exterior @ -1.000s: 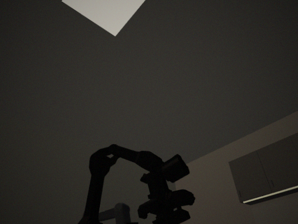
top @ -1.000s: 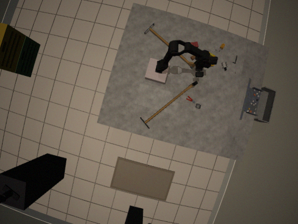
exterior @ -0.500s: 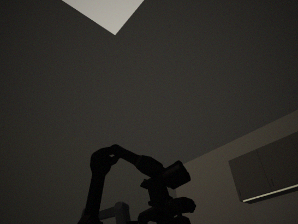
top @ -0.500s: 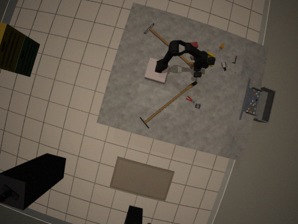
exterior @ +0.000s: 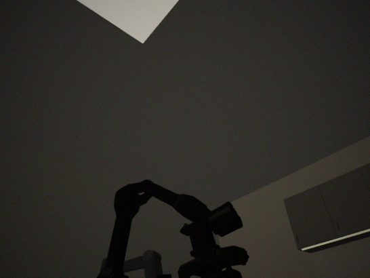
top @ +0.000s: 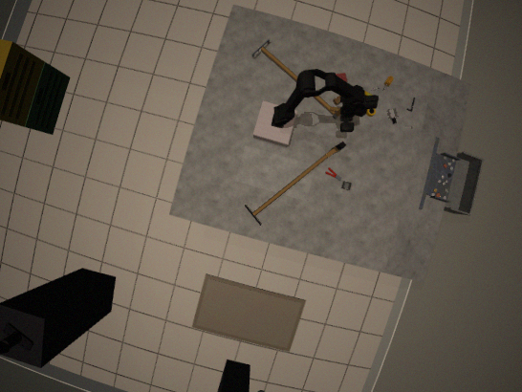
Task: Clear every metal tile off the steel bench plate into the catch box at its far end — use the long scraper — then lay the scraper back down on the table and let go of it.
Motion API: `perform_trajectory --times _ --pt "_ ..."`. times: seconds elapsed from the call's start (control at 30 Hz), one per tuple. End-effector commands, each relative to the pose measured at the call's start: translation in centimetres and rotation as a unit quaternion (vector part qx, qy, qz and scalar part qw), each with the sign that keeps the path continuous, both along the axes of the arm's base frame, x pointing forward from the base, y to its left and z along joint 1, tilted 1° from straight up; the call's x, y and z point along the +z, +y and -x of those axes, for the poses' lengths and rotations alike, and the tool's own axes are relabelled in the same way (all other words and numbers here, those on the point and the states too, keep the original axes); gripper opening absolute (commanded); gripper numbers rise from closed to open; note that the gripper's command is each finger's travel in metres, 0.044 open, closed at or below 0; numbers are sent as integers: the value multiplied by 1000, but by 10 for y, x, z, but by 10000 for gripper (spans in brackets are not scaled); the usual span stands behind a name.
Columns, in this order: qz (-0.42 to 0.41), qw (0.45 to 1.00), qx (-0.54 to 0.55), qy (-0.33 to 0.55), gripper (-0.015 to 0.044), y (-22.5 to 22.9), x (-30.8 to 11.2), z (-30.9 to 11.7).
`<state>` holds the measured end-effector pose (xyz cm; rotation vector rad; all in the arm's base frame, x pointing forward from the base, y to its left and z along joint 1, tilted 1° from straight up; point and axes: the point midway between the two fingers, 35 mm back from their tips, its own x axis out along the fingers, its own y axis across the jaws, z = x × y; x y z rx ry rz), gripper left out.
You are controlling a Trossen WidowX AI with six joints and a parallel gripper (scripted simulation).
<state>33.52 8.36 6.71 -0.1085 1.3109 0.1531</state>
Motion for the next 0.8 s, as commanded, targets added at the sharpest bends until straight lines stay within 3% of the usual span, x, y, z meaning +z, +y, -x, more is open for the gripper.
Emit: perform_trajectory --times 0.0,0.77 --pt "-1 1000 3 3 0 8 -1 0" --pt "-2 1000 3 4 0 43 1 -1"
